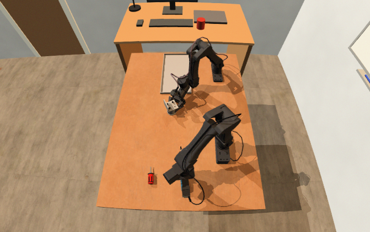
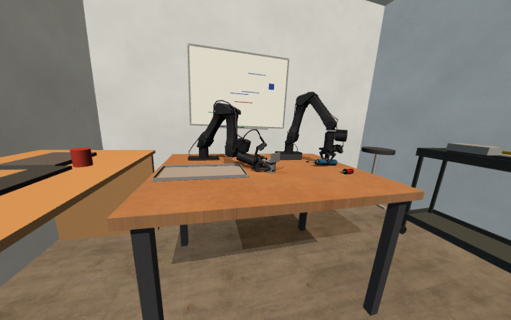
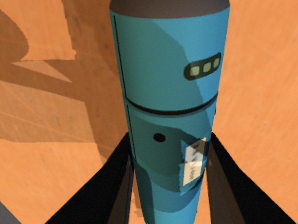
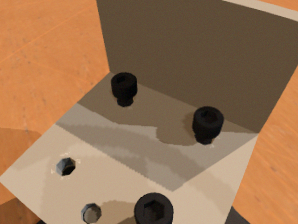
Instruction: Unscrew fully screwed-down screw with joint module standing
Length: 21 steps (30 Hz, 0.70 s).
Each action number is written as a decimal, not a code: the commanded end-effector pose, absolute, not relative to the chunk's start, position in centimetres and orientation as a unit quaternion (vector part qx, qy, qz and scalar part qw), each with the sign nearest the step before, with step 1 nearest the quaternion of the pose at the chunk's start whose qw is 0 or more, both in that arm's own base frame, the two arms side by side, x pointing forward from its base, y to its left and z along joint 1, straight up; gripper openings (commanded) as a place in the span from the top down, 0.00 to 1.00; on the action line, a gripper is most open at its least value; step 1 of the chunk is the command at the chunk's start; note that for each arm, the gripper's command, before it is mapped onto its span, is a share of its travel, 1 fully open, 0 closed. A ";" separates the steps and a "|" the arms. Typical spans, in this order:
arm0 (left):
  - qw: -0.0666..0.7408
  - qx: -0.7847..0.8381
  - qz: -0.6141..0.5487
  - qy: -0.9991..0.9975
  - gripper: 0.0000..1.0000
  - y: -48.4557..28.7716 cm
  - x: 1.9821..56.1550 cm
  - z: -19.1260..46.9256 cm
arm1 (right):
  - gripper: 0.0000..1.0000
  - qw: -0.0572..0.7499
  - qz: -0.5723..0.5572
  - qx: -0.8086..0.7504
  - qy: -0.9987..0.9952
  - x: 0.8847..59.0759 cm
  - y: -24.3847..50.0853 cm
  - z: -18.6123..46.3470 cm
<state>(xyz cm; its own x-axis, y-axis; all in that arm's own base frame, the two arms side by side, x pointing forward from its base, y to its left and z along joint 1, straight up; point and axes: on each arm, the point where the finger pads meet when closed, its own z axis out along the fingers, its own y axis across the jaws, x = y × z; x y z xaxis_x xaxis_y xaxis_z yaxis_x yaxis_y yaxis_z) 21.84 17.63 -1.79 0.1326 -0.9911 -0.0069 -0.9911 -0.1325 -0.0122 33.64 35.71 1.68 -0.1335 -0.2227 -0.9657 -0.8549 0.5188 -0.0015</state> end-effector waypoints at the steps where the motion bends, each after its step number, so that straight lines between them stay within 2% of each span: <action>1: 0.014 -0.751 -0.002 0.660 0.58 17.8 22.1 -1.5 | 0.41 0.509 0.301 -0.393 0.704 32.8 35.5 0.2; 21: 0.001 -0.748 0.002 0.664 0.58 17.2 21.6 -2.1 | 0.41 0.509 0.301 -0.393 0.704 32.8 35.5 0.2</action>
